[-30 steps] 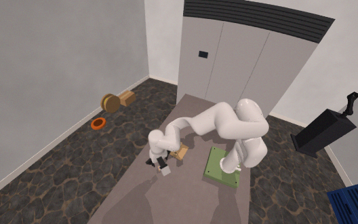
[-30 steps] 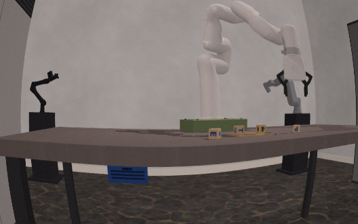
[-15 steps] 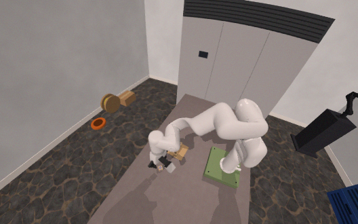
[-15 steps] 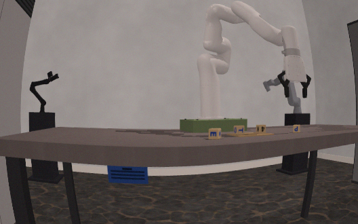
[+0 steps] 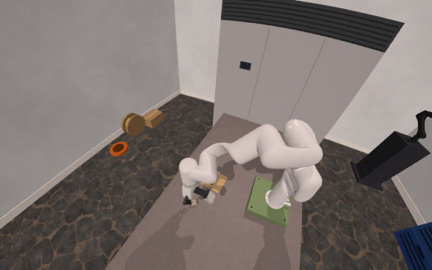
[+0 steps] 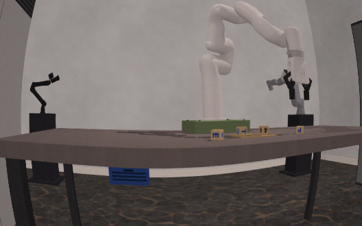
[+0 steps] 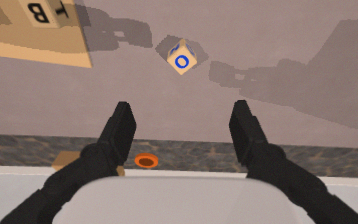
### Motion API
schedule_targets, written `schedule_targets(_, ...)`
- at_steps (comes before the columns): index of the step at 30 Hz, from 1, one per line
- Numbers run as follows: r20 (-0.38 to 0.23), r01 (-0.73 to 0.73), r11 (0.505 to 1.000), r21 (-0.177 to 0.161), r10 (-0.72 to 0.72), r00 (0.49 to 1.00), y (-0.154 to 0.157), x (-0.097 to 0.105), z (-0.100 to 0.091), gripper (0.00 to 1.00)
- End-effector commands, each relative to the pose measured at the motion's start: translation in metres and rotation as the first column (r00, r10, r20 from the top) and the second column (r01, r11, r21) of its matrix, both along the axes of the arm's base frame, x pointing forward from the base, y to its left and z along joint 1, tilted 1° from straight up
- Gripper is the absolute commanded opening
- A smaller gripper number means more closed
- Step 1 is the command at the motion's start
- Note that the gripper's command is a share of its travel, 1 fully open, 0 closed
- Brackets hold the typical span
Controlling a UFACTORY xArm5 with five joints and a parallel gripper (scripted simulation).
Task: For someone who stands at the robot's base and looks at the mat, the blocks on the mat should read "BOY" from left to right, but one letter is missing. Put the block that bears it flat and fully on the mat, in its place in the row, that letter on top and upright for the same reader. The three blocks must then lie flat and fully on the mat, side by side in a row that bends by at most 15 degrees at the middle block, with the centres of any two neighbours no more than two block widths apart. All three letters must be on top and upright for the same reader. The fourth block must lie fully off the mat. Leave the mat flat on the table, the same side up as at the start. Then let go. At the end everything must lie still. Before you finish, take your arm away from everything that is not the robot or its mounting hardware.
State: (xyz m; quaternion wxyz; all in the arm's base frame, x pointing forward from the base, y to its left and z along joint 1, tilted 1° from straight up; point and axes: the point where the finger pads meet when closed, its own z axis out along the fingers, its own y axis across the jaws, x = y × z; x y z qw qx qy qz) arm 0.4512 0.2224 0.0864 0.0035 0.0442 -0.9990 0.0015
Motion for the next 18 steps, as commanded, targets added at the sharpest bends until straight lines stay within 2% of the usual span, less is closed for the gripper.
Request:
schedule_targets(1,0.004,-0.138,0.990,0.002,0.138,0.990,0.0006,0.0012,-0.0004,1.00)
schedule_targets(10,0.003,-0.328,0.945,0.003,0.328,0.945,0.0007,0.0013,-0.0033,1.00)
schedule_targets(12,0.003,-0.328,0.945,0.003,0.328,0.945,0.0007,0.0013,-0.0033,1.00)
schedule_targets(13,0.003,-0.388,0.922,0.003,0.388,0.922,0.0007,0.0013,-0.0043,1.00)
schedule_targets(18,0.003,-0.476,0.880,0.003,0.476,0.880,0.0007,0.0013,-0.0057,1.00)
